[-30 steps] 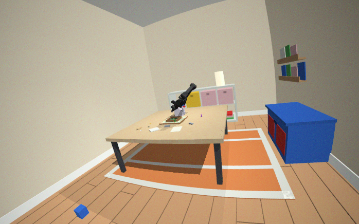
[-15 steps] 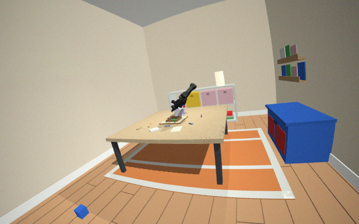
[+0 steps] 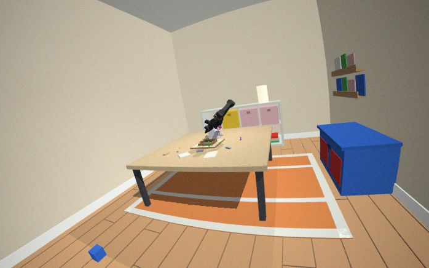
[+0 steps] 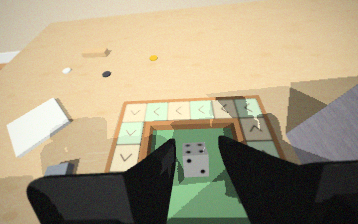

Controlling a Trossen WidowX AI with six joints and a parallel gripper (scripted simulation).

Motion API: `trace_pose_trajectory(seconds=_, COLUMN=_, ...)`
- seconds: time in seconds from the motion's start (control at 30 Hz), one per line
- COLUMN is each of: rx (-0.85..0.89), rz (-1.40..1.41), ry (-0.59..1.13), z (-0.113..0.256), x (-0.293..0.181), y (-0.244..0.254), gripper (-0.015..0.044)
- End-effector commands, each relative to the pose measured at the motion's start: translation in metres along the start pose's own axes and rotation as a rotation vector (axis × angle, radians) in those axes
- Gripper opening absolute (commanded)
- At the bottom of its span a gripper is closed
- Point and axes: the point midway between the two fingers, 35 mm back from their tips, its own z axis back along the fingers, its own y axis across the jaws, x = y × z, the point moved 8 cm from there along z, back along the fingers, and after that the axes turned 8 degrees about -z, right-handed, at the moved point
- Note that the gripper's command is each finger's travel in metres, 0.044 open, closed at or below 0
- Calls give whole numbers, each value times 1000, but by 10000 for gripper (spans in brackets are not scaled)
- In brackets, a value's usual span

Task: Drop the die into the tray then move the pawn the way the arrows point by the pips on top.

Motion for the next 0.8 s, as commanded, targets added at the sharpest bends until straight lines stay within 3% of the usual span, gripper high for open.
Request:
trace_pose_trajectory(seconds=0.0, rx=6, rz=1, ry=-3, z=17, x=19, y=3, gripper=289)
trace_pose_trajectory(seconds=0.2, rx=8, rz=1, ry=-6, z=26, x=29, y=4, gripper=440)
trace_pose_trajectory(seconds=0.3, rx=-28, rz=14, ry=56, z=18, x=31, y=5, gripper=440)
trace_pose_trajectory(seconds=0.43, rx=-147, rz=43, ry=454, z=-22, x=48, y=9, gripper=440)
trace_pose_trajectory(seconds=0.57, rx=-116, rz=8, ry=816, z=-51, x=66, y=10, gripper=440)
trace_pose_trajectory(seconds=0.77, rx=-111, rz=4, ry=834, z=-52, x=67, y=10, gripper=440)
